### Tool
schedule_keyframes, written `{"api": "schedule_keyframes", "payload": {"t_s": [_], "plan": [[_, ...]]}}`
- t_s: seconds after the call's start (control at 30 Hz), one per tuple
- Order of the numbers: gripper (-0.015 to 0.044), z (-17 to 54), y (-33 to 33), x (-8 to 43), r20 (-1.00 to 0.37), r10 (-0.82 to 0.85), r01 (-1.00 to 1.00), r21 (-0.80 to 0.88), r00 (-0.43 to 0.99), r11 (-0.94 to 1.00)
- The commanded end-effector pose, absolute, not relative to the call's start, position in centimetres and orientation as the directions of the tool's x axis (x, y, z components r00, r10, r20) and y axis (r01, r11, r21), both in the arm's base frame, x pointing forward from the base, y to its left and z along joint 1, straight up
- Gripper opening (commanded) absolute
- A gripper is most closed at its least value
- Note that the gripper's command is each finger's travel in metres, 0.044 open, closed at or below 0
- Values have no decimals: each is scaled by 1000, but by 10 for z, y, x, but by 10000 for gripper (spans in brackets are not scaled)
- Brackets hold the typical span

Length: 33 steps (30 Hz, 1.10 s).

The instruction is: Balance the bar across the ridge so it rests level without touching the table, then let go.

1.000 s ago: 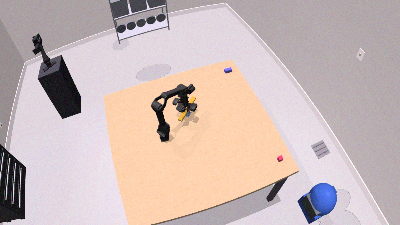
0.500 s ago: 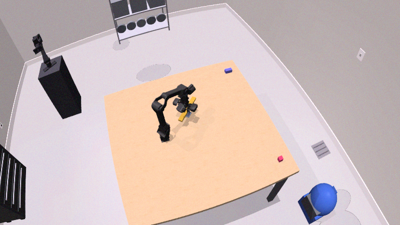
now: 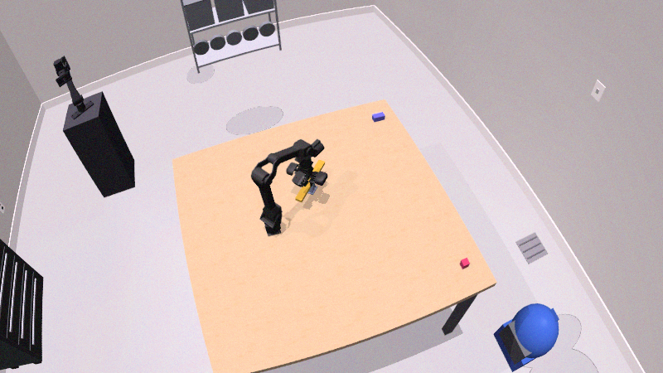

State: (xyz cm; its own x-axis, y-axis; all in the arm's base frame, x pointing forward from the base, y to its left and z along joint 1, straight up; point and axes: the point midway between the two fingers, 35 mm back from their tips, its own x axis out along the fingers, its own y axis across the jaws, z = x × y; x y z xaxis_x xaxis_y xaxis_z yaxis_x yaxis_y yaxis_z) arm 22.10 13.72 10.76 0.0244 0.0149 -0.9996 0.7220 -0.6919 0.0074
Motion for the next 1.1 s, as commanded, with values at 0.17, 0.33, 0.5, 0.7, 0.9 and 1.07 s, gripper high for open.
{"api": "schedule_keyframes", "payload": {"t_s": [0.17, 0.33, 0.5, 0.7, 0.9, 1.07], "plan": [[0, 108, 137, 221, -1000, 15, 722, 7, 24, -692], [0, 108, 137, 221, -1000, 15, 722, 7, 24, -692], [0, 108, 137, 221, -1000, 15, 722, 7, 24, -692], [53, 108, 137, 221, -1000, 15, 722, 7, 24, -692], [167, 108, 137, 221, -1000, 15, 722, 7, 24, -692], [167, 108, 137, 221, -1000, 15, 722, 7, 24, -692]]}}
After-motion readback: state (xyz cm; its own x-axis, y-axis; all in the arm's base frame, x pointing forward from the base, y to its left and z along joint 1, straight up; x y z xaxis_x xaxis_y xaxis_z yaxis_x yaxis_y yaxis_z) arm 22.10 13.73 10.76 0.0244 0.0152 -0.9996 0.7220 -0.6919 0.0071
